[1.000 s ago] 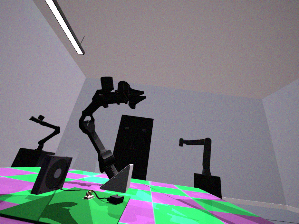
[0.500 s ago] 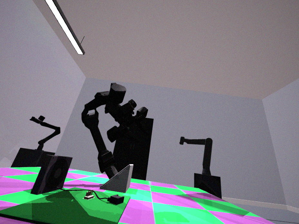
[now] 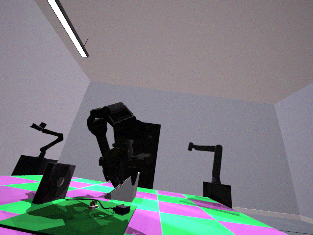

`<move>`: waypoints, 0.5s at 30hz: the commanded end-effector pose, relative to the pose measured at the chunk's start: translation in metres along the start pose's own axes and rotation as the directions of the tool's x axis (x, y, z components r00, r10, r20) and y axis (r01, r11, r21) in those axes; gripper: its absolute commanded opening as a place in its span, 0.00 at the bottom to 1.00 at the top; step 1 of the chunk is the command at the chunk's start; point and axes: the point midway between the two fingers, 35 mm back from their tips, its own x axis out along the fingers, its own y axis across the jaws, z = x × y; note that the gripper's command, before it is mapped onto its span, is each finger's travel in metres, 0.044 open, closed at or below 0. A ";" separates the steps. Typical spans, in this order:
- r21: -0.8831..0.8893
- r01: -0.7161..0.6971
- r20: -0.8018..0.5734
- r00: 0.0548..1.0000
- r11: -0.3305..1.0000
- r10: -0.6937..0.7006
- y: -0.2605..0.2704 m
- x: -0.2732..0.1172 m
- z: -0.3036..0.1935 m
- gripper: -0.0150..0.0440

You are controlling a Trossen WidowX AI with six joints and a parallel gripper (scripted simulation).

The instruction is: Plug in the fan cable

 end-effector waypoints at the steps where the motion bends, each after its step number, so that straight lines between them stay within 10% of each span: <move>1: 0.077 0.073 -0.002 0.997 0.994 -0.073 -0.007 0.006 0.006 0.61; 15: 0.078 0.074 -0.002 0.997 0.994 -0.074 -0.010 0.033 0.019 0.61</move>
